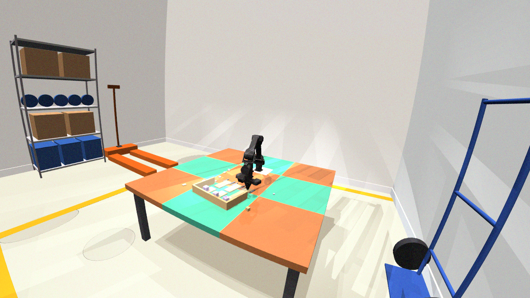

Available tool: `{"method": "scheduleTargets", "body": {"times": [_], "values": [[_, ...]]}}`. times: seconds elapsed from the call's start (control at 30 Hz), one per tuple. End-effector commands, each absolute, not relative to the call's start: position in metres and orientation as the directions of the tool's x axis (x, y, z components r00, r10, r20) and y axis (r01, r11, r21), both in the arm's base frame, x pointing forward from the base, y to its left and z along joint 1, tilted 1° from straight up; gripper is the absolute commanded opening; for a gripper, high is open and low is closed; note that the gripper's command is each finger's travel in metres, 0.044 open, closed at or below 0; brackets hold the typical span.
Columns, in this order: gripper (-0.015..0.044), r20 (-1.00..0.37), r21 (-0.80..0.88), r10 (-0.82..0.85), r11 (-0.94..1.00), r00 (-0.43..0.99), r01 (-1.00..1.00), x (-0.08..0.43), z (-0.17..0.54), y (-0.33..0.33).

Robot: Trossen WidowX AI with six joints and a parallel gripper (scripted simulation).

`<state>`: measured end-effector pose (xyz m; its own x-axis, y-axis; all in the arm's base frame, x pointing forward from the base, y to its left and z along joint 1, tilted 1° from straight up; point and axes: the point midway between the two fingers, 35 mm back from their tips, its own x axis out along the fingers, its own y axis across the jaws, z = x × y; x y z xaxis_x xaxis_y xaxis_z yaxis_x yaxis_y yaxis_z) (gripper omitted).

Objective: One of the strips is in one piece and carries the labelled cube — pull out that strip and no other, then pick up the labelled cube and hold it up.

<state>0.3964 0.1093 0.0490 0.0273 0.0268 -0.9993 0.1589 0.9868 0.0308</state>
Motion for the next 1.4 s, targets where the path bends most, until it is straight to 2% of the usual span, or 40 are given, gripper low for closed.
{"method": "scheduleTargets", "body": {"times": [0.0,0.43,1.37], "values": [[0.0000,-0.999,0.029,0.024,0.986,0.031,0.164,0.397,0.048,0.109],[0.0000,-0.999,0.029,0.024,0.986,0.031,0.164,0.395,0.047,0.110],[0.0000,-0.999,0.029,0.025,0.986,0.028,0.164,0.353,0.044,0.117]]}}
